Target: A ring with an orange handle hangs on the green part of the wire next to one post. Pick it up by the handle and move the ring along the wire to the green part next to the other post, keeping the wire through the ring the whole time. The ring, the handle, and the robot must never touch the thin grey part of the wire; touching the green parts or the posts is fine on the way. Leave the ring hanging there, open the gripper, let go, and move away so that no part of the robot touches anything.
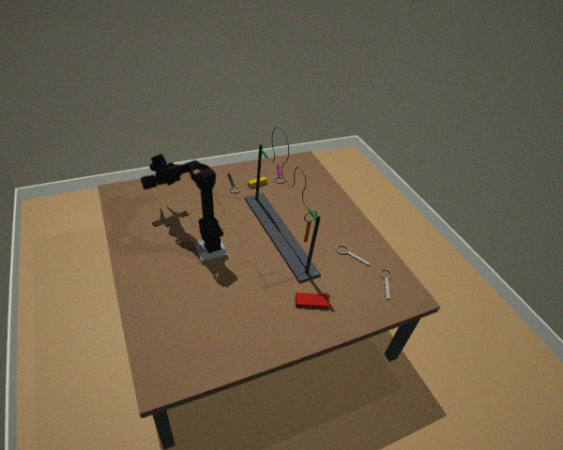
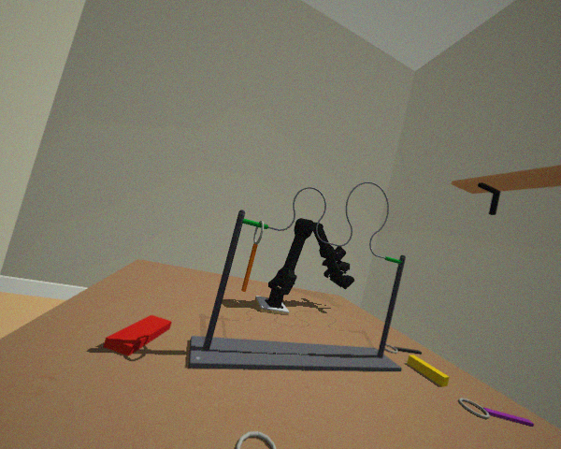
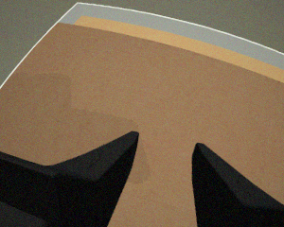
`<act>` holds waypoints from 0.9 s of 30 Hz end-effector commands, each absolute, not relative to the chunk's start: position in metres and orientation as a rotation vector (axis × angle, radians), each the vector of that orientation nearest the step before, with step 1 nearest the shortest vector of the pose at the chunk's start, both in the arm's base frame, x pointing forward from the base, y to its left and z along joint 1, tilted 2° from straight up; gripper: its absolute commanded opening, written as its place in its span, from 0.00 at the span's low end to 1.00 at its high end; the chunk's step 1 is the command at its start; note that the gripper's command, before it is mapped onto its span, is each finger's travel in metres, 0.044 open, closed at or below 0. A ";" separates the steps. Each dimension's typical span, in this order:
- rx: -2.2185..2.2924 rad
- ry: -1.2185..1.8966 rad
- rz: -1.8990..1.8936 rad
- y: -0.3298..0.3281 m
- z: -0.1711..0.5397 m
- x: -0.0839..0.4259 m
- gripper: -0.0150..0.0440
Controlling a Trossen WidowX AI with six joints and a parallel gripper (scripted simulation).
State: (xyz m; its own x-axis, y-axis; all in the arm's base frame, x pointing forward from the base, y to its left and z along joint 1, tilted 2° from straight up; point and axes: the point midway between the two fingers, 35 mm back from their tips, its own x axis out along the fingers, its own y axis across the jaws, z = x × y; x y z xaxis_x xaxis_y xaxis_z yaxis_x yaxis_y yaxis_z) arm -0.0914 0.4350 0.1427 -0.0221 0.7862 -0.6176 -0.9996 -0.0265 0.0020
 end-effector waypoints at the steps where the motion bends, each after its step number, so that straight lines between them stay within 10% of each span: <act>1: -0.484 0.573 1.437 0.434 0.139 -0.052 0.53; 27: -0.061 0.842 0.616 0.321 0.109 0.234 0.53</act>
State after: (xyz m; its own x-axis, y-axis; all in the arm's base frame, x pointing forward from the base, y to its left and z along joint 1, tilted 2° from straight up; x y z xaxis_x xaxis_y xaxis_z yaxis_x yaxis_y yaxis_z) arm 0.2172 0.3387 0.1131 0.4816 0.5215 -0.7043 -0.5977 0.7832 0.1712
